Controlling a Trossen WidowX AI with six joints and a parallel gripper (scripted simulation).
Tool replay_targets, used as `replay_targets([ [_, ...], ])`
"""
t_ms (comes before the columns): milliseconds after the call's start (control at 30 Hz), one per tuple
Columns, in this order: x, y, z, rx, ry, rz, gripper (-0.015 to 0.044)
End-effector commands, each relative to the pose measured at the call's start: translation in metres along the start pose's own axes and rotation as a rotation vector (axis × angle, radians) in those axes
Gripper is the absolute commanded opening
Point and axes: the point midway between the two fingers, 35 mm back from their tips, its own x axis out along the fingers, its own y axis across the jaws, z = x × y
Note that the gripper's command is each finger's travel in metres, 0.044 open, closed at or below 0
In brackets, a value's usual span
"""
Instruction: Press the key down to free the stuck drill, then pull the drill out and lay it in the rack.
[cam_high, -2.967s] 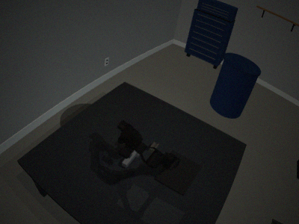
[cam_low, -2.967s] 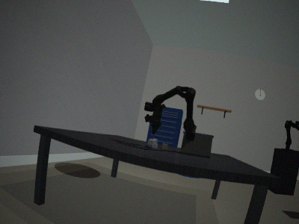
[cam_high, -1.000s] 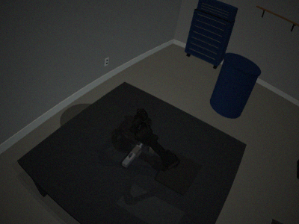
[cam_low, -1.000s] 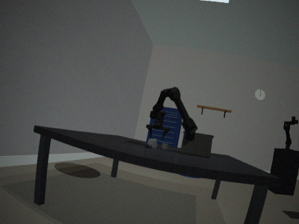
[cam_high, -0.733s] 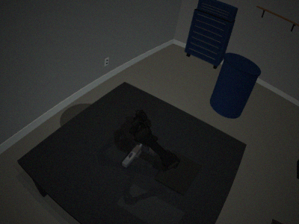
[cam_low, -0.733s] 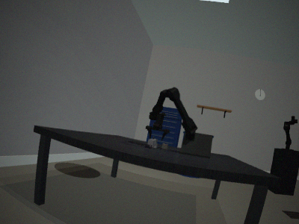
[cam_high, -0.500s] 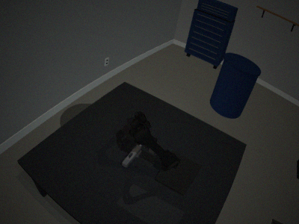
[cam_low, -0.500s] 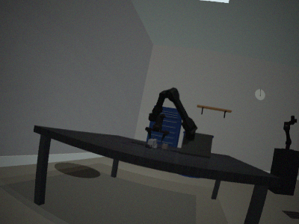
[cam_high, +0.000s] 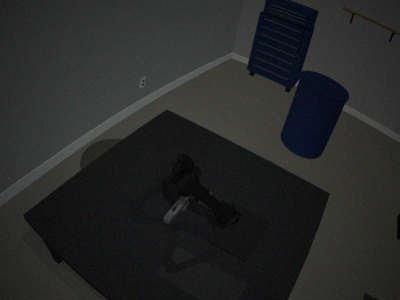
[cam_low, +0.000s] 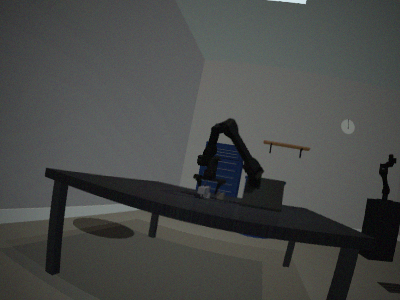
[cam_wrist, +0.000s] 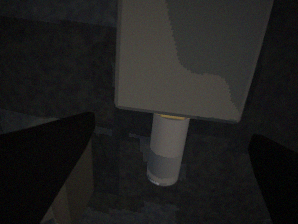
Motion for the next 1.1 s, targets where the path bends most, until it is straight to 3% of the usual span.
replay_targets([
  [0,0.0059,0.0023,0.0028,0.005,-0.007,0.003,0.044],
  [67,0.0061,0.0024,0.0028,0.005,-0.007,0.003,0.044],
  [567,0.0035,0.0006,0.0015,0.0,-0.001,0.002,0.0046],
  [800,0.0035,0.0006,0.0015,0.0,-0.001,0.002,0.0],
  [1067,0.0033,0.0013,-0.0056,0.005,-0.006,0.003,0.0],
])
